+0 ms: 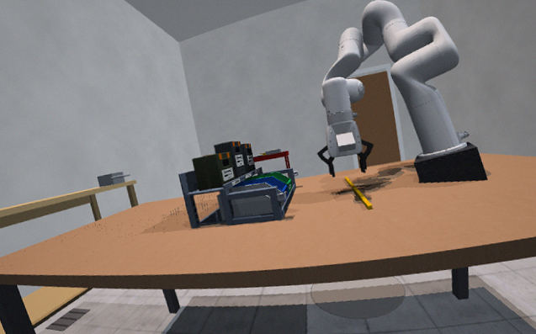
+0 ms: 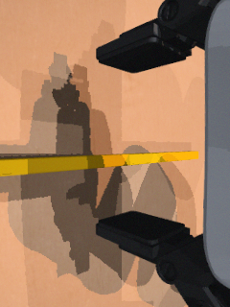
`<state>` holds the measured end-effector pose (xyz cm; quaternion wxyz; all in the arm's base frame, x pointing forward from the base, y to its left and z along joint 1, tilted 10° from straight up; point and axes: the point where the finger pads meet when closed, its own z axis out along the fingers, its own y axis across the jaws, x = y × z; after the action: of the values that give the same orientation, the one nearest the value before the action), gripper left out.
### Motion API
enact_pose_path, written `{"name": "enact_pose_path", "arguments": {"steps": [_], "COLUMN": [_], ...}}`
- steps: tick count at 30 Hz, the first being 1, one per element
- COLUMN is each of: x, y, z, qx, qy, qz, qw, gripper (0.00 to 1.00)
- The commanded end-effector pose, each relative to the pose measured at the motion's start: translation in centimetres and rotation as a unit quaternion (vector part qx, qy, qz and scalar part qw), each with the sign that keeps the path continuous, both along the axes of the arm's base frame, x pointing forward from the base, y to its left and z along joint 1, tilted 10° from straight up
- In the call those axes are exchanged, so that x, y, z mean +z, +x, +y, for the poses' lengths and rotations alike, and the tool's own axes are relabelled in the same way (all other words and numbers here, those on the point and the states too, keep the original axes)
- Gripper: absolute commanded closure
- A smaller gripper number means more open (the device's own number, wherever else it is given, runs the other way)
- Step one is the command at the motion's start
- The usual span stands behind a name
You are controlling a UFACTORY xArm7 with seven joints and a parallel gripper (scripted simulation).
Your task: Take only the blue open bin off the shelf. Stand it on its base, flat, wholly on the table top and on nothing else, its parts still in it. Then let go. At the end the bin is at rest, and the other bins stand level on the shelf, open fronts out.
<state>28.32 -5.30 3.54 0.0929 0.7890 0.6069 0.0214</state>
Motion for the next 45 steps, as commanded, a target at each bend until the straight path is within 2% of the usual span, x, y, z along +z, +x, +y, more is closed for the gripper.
{"name": "enact_pose_path", "arguments": {"steps": [1, 3, 4, 8, 21, 25, 45], "x": [2.8, 2.8, 1.7, 5.8, 5.6, 8.7, 8.0], "y": [-1.4, -1.4, -0.5, -2.0, -1.7, -3.2, -2.9], "z": [0.0, 0.0, 0.1, 0.3, 0.3, 0.5, 0.4], "qx": [0.000, 0.000, 0.000, 0.000, 0.000, 0.000, 0.000], "qy": [-0.001, -0.001, -0.001, -0.001, -0.001, -0.001, -0.001], "qz": [0.006, 0.006, 0.002, 0.006, 0.005, 0.006, 0.006], "qw": [1.000, 1.000, 1.000, 1.000, 1.000, 1.000, 1.000], "gripper": [0.00, 0.00, 0.00, 0.00, 0.00, 0.00, 0.00]}}
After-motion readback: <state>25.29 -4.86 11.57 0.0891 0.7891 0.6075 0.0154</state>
